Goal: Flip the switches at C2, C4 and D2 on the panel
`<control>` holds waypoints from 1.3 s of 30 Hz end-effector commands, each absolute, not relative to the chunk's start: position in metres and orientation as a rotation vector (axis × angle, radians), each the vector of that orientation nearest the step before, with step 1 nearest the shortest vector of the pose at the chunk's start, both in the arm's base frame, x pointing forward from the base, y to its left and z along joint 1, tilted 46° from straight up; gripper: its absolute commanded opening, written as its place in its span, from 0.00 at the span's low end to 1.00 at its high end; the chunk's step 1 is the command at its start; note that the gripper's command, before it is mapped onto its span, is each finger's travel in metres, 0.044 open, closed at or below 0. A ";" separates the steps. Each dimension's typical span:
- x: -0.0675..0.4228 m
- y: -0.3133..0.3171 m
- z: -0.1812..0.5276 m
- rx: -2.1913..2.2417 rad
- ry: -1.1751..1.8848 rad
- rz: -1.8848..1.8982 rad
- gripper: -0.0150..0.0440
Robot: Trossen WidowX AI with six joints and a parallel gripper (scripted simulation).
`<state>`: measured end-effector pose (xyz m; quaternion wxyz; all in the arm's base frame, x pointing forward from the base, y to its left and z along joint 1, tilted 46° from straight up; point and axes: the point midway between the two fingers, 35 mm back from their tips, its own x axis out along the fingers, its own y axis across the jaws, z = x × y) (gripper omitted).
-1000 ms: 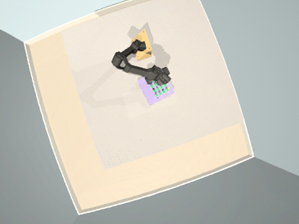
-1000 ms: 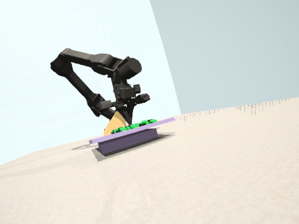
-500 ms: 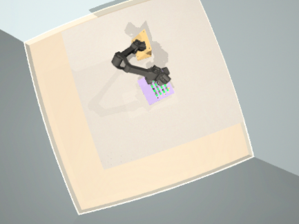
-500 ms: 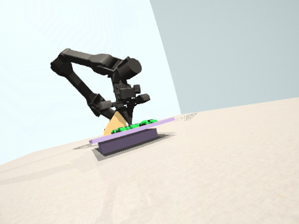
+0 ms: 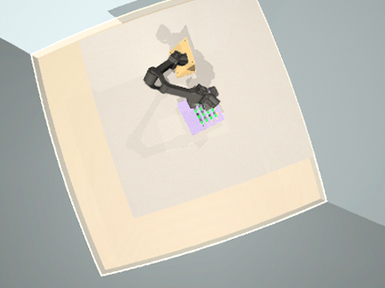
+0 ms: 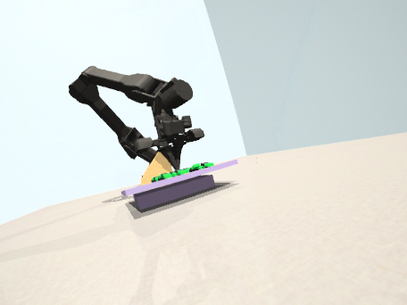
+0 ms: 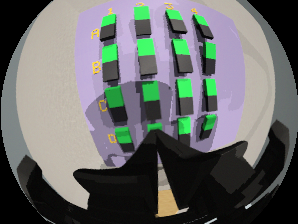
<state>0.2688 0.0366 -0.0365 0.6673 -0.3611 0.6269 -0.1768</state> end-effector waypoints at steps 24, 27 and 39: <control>0.267 0.051 -0.023 -0.816 1.405 -0.393 0.25; 0.258 0.077 0.005 -0.820 1.389 -0.386 0.25; 0.309 0.087 0.022 -0.820 1.385 -0.387 0.25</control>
